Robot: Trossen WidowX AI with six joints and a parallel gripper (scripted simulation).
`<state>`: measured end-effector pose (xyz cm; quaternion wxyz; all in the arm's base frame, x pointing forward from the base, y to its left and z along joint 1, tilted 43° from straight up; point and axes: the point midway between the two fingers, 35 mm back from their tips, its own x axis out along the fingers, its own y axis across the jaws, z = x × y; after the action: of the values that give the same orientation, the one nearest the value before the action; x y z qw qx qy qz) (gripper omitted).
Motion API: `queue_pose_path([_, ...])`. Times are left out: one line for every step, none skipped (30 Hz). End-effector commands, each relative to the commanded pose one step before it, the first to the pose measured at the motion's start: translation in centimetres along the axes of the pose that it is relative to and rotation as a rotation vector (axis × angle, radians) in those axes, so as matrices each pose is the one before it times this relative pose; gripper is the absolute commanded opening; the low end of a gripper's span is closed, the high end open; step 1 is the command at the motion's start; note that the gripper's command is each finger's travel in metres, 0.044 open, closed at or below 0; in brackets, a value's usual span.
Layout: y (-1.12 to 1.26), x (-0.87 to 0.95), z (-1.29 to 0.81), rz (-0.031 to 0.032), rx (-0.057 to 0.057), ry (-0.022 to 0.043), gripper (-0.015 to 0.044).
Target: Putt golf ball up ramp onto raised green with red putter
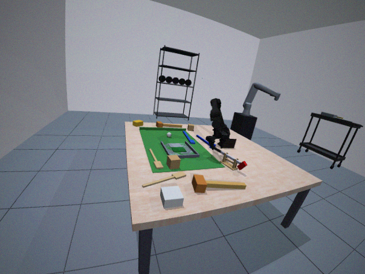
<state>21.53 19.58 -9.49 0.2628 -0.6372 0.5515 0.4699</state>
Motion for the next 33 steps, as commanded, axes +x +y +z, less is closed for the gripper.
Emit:
queue_pose_path([0.122, 1.198, -0.513, 0.00593, -0.0031, 0.00946, 0.044])
queue_pose_path([0.0, 0.0, 0.0, 0.0, 0.0, 0.0, 0.044])
queue_pose_path([0.0, 0.0, 0.0, 0.0, 0.0, 0.0, 0.044])
queue_pose_path([-0.001, 0.027, -0.007, 0.0, 0.0, 0.00001, 0.044])
queue_pose_path([-0.002, 0.052, -0.014, -0.00001, 0.0, 0.00002, 0.044])
queue_pose_path([-0.003, 0.077, -0.02, -0.00001, 0.0, 0.00002, 0.044])
queue_pose_path([-0.004, 0.104, -0.028, -0.00002, 0.0, 0.00003, 0.044])
queue_pose_path([-0.004, 0.122, -0.033, -0.00002, 0.0, 0.00004, 0.044])
queue_pose_path([-0.004, 0.139, -0.037, -0.00002, 0.0, 0.00005, 0.044])
queue_pose_path([-0.003, 0.149, -0.041, -0.00002, 0.0, 0.00006, 0.044])
queue_pose_path([-0.002, 0.153, -0.042, -0.00002, 0.0, 0.00006, 0.044])
queue_pose_path([-0.001, 0.154, -0.042, -0.00002, 0.0, 0.00006, 0.044])
queue_pose_path([0.0, 0.154, -0.043, -0.00001, 0.0, 0.00007, 0.044])
queue_pose_path([0.0, 0.154, -0.043, -0.00001, 0.0, 0.00007, 0.044])
queue_pose_path([0.001, 0.153, -0.043, -0.00001, 0.0, 0.00007, 0.044])
queue_pose_path([0.002, 0.153, -0.044, -0.00001, 0.0, 0.00007, 0.044])
queue_pose_path([0.003, 0.153, -0.044, 0.0, 0.0, 0.00008, 0.044])
queue_pose_path([0.004, 0.153, -0.044, 0.0, 0.0, 0.00008, 0.044])
queue_pose_path([0.005, 0.152, -0.045, 0.0, 0.0, 0.00008, 0.044])
queue_pose_path([0.005, 0.121, -0.036, 0.0, 0.0, 0.00007, 0.044])
queue_pose_path([0.003, 0.073, -0.022, 0.0, 0.0, 0.00004, 0.044])
queue_pose_path([0.001, 0.024, -0.007, 0.0, 0.0, 0.00001, 0.044])
queue_pose_path([0.0, 0.0, 0.0, 0.0, 0.0, 0.0, 0.044])
queue_pose_path([-0.026, -0.348, 0.203, 0.00024, 0.004, -0.00574, 0.0414])
queue_pose_path([0.0, 0.0, 0.0, 0.0, 0.0, 0.0, 0.0387])
queue_pose_path([0.0, 0.0, 0.0, 0.0, 0.0, 0.0, 0.0361])
queue_pose_path([0.0, 0.0, 0.0, 0.0, 0.0, 0.0, 0.0335])
queue_pose_path([0.0, 0.0, 0.0, 0.0, 0.0, 0.0, 0.0309])
queue_pose_path([0.0, 0.0, 0.0, 0.0, 0.0, 0.0, 0.0282])
queue_pose_path([0.0, 0.0, 0.0, 0.0, 0.0, 0.0, 0.0256])
queue_pose_path([0.0, 0.0, 0.0, 0.0, 0.0, 0.0, 0.023])
queue_pose_path([0.0, 0.0, 0.0, 0.0, 0.0, 0.0, 0.0204])
queue_pose_path([0.0, 0.0, 0.0, 0.0, 0.0, 0.0, 0.0177])
